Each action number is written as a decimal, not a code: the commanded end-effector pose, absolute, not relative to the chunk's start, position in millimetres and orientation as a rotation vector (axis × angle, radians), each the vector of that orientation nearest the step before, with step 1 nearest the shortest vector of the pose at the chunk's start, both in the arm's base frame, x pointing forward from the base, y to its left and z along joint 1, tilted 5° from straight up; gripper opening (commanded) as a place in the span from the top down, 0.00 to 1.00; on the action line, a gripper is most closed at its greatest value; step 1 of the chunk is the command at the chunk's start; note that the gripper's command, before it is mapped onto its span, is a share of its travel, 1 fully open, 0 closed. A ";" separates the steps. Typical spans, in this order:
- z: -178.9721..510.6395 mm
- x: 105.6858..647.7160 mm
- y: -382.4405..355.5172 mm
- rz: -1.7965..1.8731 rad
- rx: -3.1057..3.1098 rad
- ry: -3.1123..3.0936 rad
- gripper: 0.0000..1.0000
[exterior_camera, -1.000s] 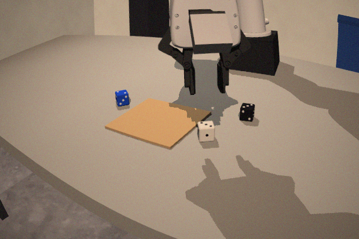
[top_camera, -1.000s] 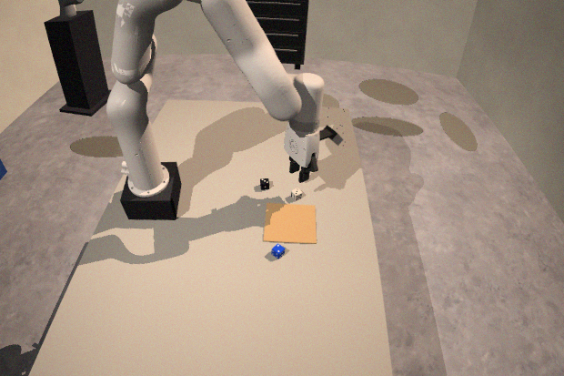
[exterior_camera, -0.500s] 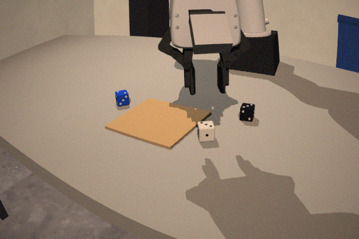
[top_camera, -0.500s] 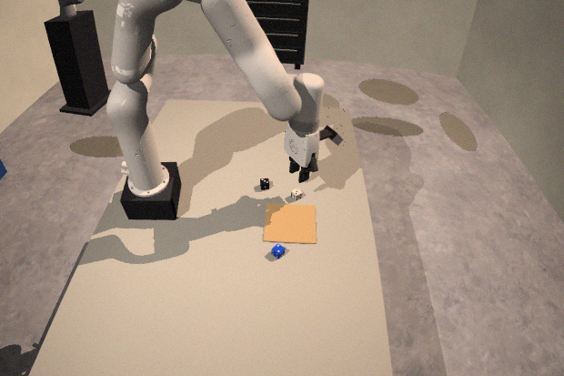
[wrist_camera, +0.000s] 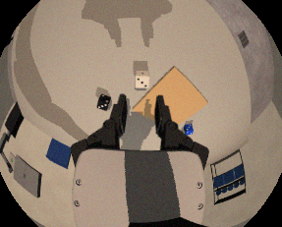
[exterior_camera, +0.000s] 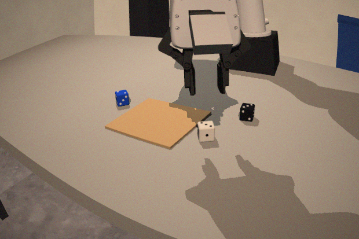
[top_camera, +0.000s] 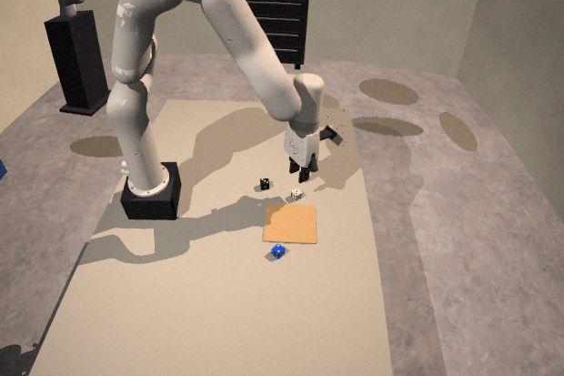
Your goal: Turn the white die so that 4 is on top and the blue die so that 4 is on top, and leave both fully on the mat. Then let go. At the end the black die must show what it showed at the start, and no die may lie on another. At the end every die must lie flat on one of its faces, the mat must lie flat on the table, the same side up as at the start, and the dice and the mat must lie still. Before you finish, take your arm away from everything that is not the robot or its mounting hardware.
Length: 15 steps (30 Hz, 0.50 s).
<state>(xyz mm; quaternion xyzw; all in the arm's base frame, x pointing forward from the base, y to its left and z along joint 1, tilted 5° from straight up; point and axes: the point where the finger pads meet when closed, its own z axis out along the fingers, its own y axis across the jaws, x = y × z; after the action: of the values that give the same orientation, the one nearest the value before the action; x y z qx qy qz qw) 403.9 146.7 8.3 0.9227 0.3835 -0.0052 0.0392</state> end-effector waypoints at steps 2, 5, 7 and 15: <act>7.2 405.3 147.1 -0.010 2.828 1.176 0.58; 4.7 405.4 146.9 -0.010 2.828 1.176 0.58; 2.7 405.4 146.8 -0.010 2.828 1.176 0.58; -5.2 405.7 146.2 -0.010 2.828 1.176 0.58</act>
<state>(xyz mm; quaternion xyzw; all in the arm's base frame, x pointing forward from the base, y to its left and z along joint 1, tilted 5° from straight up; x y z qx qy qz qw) 404.3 146.0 -1.9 0.9227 0.3835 -0.0049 0.0392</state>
